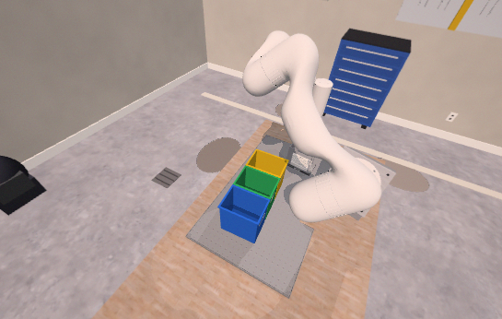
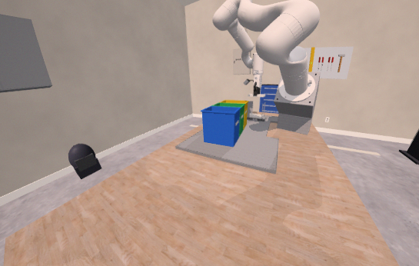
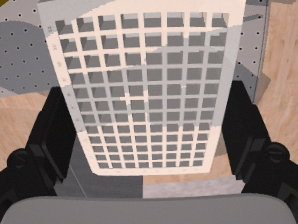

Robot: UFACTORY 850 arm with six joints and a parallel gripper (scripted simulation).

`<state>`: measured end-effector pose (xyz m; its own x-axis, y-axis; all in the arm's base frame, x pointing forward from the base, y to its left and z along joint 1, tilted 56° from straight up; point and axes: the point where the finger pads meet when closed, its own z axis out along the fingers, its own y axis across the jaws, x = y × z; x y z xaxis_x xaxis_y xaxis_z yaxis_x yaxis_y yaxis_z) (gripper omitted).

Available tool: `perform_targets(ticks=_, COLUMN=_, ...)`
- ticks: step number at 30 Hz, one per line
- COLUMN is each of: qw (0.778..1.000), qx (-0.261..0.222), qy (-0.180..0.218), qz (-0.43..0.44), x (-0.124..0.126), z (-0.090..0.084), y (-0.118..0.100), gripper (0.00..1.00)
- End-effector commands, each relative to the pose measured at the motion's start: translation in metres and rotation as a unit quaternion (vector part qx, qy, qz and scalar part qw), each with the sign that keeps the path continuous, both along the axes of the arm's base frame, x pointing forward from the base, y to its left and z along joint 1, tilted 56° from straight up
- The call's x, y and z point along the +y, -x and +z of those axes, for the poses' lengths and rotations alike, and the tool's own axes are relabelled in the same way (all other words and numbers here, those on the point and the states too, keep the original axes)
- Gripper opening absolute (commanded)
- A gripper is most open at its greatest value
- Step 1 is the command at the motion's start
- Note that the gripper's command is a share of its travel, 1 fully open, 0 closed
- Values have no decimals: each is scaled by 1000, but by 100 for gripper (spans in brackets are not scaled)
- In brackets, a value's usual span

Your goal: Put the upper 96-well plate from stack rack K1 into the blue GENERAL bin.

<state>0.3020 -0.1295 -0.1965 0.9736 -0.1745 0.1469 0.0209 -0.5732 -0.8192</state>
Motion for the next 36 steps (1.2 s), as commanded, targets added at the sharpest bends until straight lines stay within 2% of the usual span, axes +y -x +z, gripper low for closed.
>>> perform_targets(ticks=1, qw=1000, qx=0, qy=1, qz=0, x=-7, z=4, y=1, gripper=0)
perform_targets(ticks=26, qw=1000, qx=0, qy=1, qz=0, x=-35, z=24, y=9, gripper=0)
perform_targets(ticks=36, qw=1000, qx=0, qy=1, qz=0, x=-35, z=24, y=9, gripper=0)
